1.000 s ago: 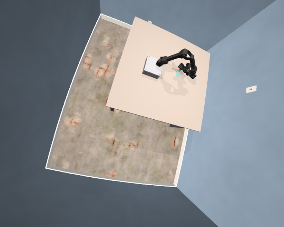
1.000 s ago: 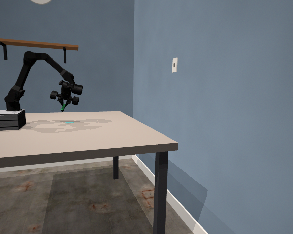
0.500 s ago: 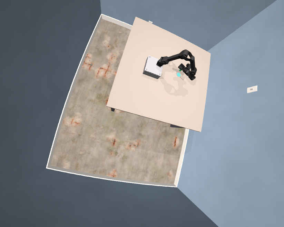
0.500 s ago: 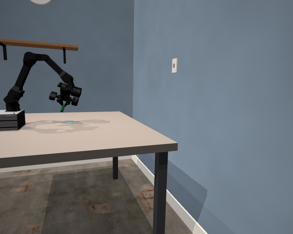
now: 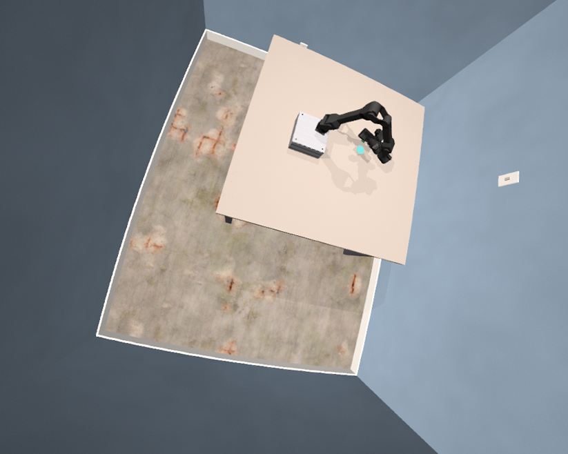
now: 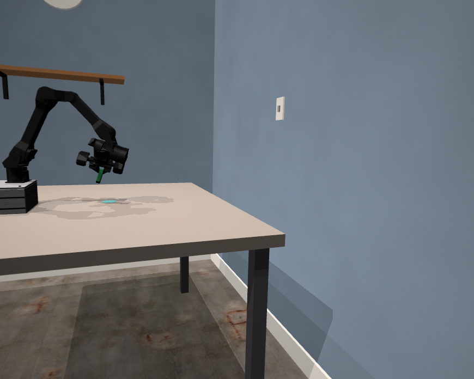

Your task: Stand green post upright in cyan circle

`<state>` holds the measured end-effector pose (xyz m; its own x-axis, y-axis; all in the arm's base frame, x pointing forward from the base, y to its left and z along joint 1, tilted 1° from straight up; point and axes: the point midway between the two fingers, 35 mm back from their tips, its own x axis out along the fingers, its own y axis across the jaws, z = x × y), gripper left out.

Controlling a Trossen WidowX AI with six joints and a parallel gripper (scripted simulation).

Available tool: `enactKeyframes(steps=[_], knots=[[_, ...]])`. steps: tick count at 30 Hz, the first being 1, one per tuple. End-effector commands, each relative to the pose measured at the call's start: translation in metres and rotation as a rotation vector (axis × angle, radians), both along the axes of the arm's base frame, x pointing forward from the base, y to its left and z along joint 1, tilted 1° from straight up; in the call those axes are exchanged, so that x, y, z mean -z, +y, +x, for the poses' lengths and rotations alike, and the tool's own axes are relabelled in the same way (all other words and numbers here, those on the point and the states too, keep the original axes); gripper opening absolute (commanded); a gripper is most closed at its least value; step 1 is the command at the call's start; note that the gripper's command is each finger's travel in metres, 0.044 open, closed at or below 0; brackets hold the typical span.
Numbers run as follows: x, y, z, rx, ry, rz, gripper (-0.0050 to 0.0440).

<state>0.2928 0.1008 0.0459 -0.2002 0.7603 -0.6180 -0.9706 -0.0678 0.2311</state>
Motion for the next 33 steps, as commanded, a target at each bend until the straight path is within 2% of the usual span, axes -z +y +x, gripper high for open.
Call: enactKeyframes(steps=[1, 33], knots=[[0.0014, -0.0006, -0.0014, 0.008, 0.004, 0.035, 0.0022], [-0.0051, -0.0069, 0.0040, 0.087, -0.061, 0.243, 0.0022]])
